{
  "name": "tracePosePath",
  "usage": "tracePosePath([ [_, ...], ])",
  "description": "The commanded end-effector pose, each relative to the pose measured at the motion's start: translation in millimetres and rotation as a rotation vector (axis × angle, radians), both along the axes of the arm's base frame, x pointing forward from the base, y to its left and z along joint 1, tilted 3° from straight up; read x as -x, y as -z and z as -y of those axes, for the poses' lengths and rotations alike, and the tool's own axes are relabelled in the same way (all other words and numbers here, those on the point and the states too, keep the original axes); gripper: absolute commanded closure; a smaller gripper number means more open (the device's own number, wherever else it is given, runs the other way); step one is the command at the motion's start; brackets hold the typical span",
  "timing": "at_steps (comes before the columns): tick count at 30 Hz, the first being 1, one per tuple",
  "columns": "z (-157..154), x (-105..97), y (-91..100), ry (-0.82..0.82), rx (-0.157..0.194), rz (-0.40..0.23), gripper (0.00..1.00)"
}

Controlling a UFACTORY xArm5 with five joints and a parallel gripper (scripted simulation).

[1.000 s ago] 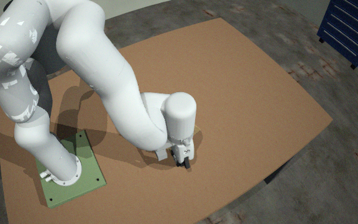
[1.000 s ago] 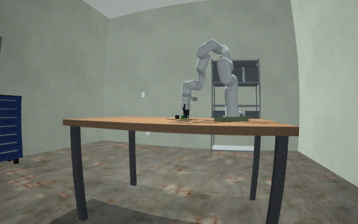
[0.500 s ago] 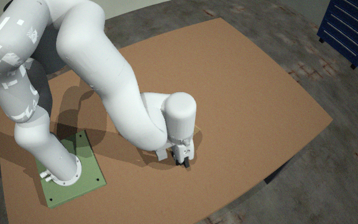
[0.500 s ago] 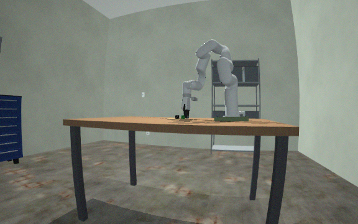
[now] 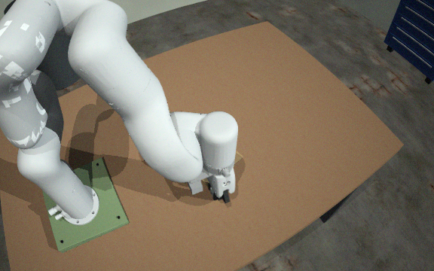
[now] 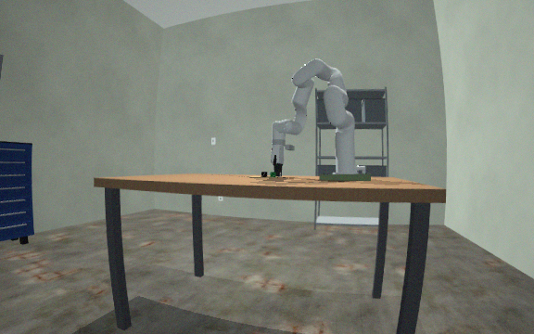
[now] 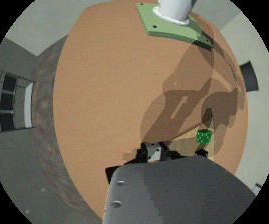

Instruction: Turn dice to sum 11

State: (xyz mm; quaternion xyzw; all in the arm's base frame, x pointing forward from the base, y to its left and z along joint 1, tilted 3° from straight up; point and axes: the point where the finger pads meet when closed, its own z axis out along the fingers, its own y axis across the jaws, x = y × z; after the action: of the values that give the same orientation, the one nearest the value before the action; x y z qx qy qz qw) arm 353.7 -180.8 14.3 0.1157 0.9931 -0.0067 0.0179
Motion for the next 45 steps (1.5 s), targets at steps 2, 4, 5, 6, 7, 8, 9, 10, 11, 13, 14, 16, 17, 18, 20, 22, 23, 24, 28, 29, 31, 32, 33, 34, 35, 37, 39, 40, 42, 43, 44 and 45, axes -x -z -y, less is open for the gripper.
tracePosePath([
  [2, 0.5, -1.0, -1.0, 0.000, 0.001, 0.003, 0.79],
  [4, 0.5, -1.0, -1.0, 0.000, 0.001, 0.003, 0.79],
  [5, 0.5, -1.0, -1.5, 0.000, 0.001, 0.003, 0.79],
  [6, 0.5, -1.0, -2.5, 0.000, 0.001, 0.003, 0.79],
  [7, 0.4, -1.0, -4.5, 0.000, 0.001, 0.003, 0.79],
  [8, 0.4, -1.0, -4.5, 0.000, 0.001, 0.003, 0.79],
  [9, 0.4, -1.0, -4.5, 0.000, 0.001, 0.003, 0.79],
  [10, 0.3, -0.9, -7.3, 0.000, 0.001, 0.003, 0.79],
  [11, 0.1, -0.8, -11.2, 0.000, 0.001, 0.003, 0.79],
  [13, -0.3, -0.5, -22.0, 0.000, 0.001, 0.003, 0.79],
  [14, -0.5, -0.3, -28.7, 0.000, 0.001, 0.003, 0.79],
  [16, -1.1, 0.1, -43.4, 0.000, 0.001, 0.003, 0.79],
  [17, -1.4, 0.3, -51.2, 0.000, 0.001, 0.003, 0.79],
  [18, -1.7, 0.5, -58.9, 0.000, 0.001, 0.003, 0.79],
  [20, -2.2, 0.9, -73.5, 0.000, 0.001, 0.003, 0.79],
  [22, -2.7, 1.2, -85.7, 0.000, 0.001, 0.003, 0.79],
  [23, -2.9, 1.4, -90.6, 0.000, 0.001, 0.003, 0.79],
  [24, -3.0, 1.5, -94.4, 0.000, 0.001, 0.003, 0.79],
  [28, -3.2, 1.6, -99.2, 0.000, 0.001, 0.003, 0.79],
  [29, -3.2, 1.6, -100.3, 0.000, 0.001, 0.003, 0.79],
  [31, -3.3, 1.6, -100.8, 0.000, 0.001, 0.003, 0.79],
  [32, -3.3, 1.6, -100.8, 0.000, 0.001, 0.003, 0.79],
  [33, -3.3, 1.6, -100.8, 0.000, 0.001, 0.003, 0.79],
  [34, -3.3, 1.6, -100.8, 0.000, 0.001, 0.003, 0.79],
  [35, -3.3, 1.6, -100.8, 0.000, 0.001, 0.003, 0.79],
  [37, -3.3, 1.6, -100.8, 0.000, 0.001, 0.003, 0.79],
  [39, -7.8, -2.0, -100.5, -0.009, 0.001, 0.002, 0.79],
  [40, -17.2, -9.1, -99.9, -0.027, 0.000, 0.002, 0.79],
  [42, -32.9, -20.1, -98.8, -0.055, -0.001, 0.001, 0.79],
  [43, -32.9, -20.1, -98.8, -0.055, -0.001, 0.001, 0.79],
  [44, -55.2, -33.9, -97.2, -0.094, -0.003, -0.001, 0.79],
  [45, -55.2, -33.9, -97.2, -0.094, -0.003, -0.001, 0.79],
])
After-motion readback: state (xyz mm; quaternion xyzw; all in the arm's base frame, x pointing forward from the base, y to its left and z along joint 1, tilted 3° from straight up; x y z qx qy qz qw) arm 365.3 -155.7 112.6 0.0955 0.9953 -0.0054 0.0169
